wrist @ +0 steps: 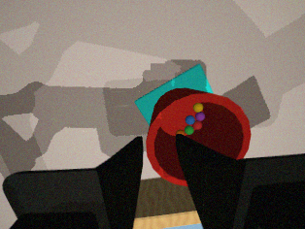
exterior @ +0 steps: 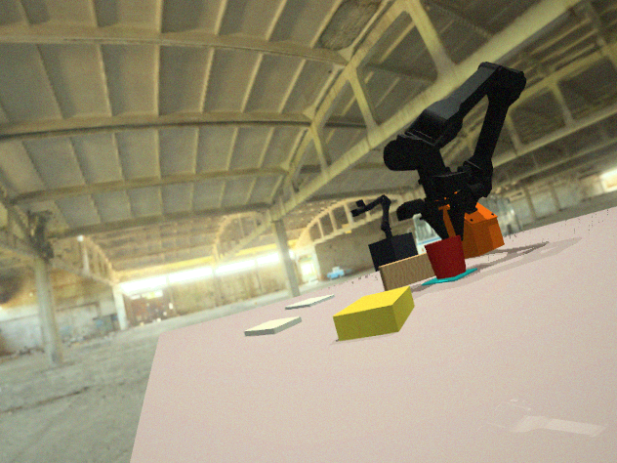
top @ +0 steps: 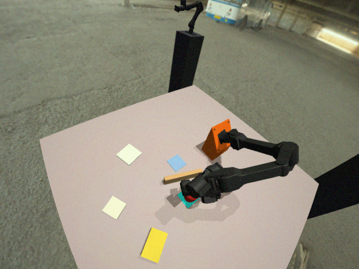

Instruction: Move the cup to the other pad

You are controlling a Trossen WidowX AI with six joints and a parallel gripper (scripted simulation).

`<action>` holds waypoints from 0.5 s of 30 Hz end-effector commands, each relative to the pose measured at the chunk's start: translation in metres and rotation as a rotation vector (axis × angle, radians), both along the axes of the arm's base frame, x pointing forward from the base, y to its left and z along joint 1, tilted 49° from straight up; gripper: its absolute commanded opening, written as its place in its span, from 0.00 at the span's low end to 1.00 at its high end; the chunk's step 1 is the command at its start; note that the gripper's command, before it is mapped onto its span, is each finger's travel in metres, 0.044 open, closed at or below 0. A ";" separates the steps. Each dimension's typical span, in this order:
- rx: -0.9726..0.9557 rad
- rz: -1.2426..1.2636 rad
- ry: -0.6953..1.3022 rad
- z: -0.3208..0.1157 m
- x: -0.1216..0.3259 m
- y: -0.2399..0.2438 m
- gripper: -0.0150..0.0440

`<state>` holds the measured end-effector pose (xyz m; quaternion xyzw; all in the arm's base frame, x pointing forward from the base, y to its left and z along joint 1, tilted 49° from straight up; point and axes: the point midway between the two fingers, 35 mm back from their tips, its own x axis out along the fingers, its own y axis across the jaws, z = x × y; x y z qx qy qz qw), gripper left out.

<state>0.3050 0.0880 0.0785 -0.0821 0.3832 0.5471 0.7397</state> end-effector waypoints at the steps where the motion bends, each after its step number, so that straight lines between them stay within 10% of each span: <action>1: 0.002 0.001 -0.006 0.004 0.000 -0.004 0.47; 15: 0.003 -0.001 -0.005 0.015 -0.002 -0.019 0.47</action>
